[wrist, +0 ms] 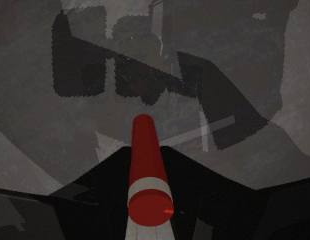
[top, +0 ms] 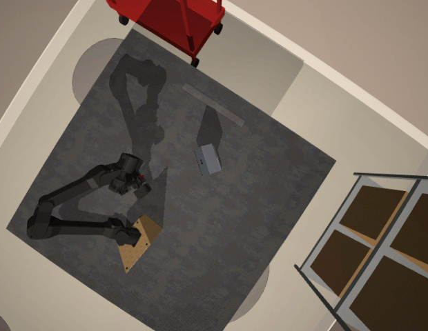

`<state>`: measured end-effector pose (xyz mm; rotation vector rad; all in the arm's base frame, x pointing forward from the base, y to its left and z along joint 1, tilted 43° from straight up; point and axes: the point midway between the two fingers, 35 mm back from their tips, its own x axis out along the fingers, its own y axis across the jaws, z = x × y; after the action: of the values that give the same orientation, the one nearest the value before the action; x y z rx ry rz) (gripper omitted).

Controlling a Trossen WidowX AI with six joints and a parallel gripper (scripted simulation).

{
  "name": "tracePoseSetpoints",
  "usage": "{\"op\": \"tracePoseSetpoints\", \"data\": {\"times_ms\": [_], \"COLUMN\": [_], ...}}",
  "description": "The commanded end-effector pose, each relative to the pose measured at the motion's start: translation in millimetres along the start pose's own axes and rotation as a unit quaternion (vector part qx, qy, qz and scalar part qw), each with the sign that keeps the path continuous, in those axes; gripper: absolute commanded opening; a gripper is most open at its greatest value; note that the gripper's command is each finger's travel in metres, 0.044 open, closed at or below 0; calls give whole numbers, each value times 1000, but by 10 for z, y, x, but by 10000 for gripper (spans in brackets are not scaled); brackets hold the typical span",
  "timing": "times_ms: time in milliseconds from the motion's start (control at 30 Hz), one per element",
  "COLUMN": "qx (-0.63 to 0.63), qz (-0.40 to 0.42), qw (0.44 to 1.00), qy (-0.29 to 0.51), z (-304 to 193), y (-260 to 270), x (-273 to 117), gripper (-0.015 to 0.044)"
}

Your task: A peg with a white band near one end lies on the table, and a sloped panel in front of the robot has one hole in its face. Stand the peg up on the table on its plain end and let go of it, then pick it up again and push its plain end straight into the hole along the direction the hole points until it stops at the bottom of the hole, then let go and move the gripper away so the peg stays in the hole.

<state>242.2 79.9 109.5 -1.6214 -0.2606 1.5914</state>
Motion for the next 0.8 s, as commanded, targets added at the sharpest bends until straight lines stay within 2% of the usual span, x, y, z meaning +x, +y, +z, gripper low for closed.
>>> {"op": "tracePoseSetpoints", "data": {"times_ms": [0,300,767], "qx": [-2,0,-30], "qz": [-1,-3,33], "qw": [1000,1000,999], "qy": [-1,-1,29], "z": [-7,-22,-160], "y": [-3,23,158], "x": [-124,-414,-317], "gripper": [0,0,0]}}
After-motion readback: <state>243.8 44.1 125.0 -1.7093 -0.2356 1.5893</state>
